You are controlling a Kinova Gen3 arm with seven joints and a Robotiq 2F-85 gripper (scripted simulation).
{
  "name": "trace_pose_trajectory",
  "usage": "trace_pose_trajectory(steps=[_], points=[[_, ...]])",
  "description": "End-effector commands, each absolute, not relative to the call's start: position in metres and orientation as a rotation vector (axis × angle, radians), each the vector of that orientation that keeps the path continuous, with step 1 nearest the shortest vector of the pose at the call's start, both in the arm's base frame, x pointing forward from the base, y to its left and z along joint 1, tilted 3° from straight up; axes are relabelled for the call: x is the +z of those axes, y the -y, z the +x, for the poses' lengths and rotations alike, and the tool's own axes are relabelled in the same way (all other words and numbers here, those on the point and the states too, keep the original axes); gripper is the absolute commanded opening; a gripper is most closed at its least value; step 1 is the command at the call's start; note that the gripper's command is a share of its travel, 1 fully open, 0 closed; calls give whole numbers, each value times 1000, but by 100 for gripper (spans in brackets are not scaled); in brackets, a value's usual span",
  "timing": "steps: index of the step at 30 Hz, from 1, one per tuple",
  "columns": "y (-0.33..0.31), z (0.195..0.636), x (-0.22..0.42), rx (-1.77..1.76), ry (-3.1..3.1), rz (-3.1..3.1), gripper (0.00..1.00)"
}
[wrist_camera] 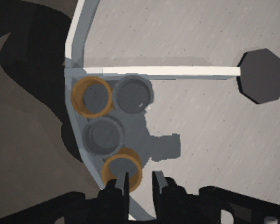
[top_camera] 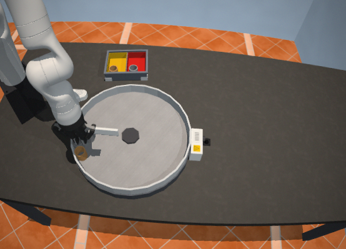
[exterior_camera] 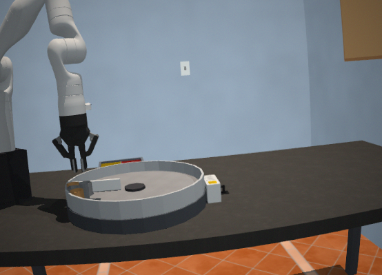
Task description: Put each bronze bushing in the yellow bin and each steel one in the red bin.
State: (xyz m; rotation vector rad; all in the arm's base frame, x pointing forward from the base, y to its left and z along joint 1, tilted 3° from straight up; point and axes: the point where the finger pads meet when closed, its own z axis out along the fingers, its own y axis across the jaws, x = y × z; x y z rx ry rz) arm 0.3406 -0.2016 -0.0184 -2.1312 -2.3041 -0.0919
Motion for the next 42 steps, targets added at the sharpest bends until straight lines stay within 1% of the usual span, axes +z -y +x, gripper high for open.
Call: trace_pose_trajectory(steps=[1,8,30,42], points=[[208,338,-20,-94,2285,-2150,18],[208,338,-20,-94,2285,-2150,18],[207,340,-60,-92,2286,-2151,18],[207,340,-63,-92,2286,-2151,18]])
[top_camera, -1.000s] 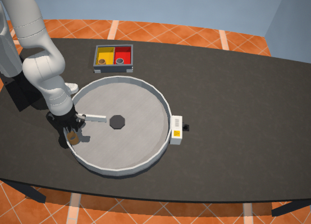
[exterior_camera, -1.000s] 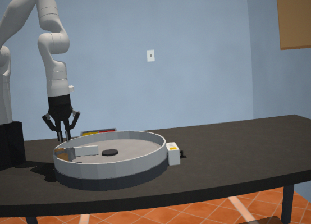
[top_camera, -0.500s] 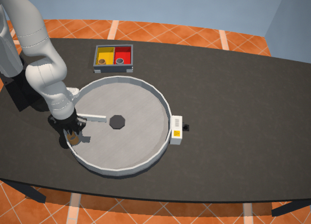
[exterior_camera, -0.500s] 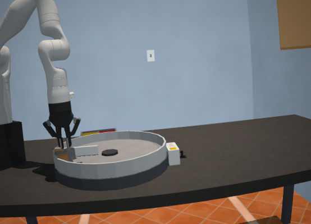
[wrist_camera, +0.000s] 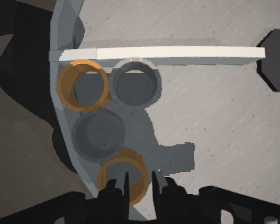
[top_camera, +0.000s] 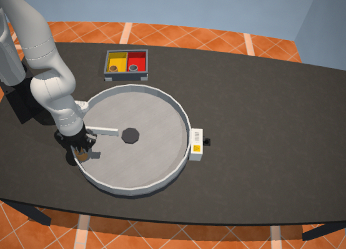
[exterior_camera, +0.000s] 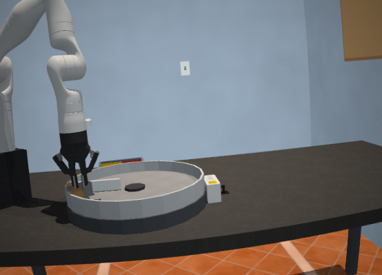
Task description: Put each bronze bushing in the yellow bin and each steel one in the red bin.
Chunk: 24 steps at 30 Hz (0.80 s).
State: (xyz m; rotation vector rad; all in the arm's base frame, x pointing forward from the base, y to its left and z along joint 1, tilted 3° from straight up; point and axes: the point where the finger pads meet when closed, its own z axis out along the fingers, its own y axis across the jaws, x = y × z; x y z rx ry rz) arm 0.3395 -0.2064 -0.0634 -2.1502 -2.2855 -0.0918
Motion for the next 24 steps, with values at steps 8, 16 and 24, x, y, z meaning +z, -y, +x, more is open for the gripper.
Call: trace_pose_trajectory(steps=[8,16,24], points=[[206,340,-70,-92,2286,-2151,18],[206,340,-77,-92,2286,-2151,18],[206,340,-81,-92,2286,-2151,18]])
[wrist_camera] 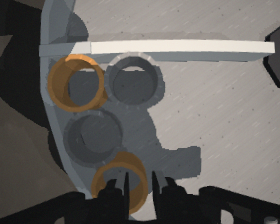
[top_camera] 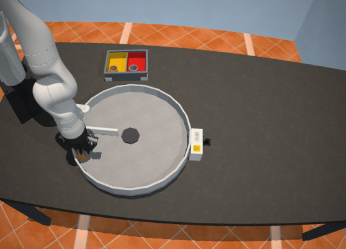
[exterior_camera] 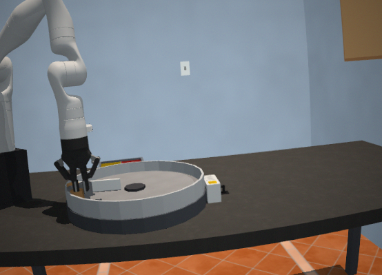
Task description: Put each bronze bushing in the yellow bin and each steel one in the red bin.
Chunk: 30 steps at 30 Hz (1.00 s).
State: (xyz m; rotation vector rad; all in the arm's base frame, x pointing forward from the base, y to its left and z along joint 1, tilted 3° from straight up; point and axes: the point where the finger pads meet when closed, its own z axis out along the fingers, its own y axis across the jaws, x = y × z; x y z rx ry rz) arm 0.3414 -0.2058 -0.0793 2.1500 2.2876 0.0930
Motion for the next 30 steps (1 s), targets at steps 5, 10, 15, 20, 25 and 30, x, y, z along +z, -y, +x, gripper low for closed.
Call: trace_pose_trajectory(steps=[5,10,15,20,25,30], points=[[206,340,-83,92,-2288,2153,18],[205,341,-90,92,-2288,2153,18],[205,341,-90,92,-2288,2153,18],[205,341,-90,92,-2288,2153,18],[206,341,-90,92,-2288,2153,0],[206,341,-90,92,-2288,2153,0]])
